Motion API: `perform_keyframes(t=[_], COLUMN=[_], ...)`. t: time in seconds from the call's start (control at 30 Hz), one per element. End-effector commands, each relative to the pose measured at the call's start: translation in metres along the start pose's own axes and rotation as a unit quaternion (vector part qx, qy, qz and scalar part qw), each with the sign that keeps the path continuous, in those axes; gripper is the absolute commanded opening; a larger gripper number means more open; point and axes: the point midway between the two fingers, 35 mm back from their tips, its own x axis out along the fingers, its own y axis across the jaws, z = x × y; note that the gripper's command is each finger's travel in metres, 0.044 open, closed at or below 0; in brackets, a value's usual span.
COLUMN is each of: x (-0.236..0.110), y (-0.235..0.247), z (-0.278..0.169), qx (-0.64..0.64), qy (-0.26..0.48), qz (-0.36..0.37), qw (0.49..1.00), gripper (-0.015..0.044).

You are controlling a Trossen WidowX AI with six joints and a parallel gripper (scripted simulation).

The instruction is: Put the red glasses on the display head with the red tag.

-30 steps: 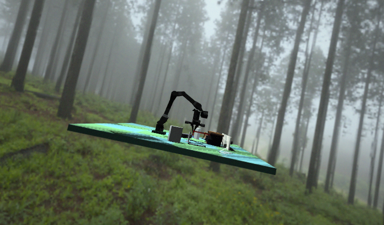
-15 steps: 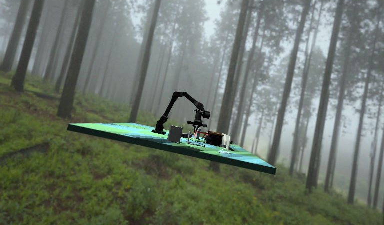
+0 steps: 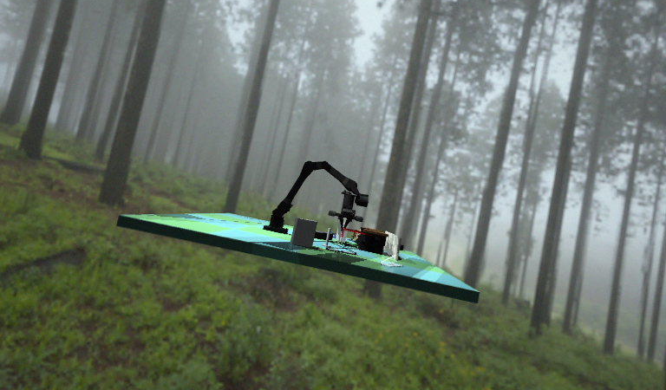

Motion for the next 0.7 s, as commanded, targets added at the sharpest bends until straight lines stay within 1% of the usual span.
perform_keyframes(t=[0.0,0.67], x=[-0.001,-0.001], y=[0.008,0.036], z=[0.001,0.000], qx=[-0.003,-0.003], qy=[-0.002,-0.002], qz=[0.002,0.004], qw=[1.000,1.000], gripper=[0.0000,0.0000])
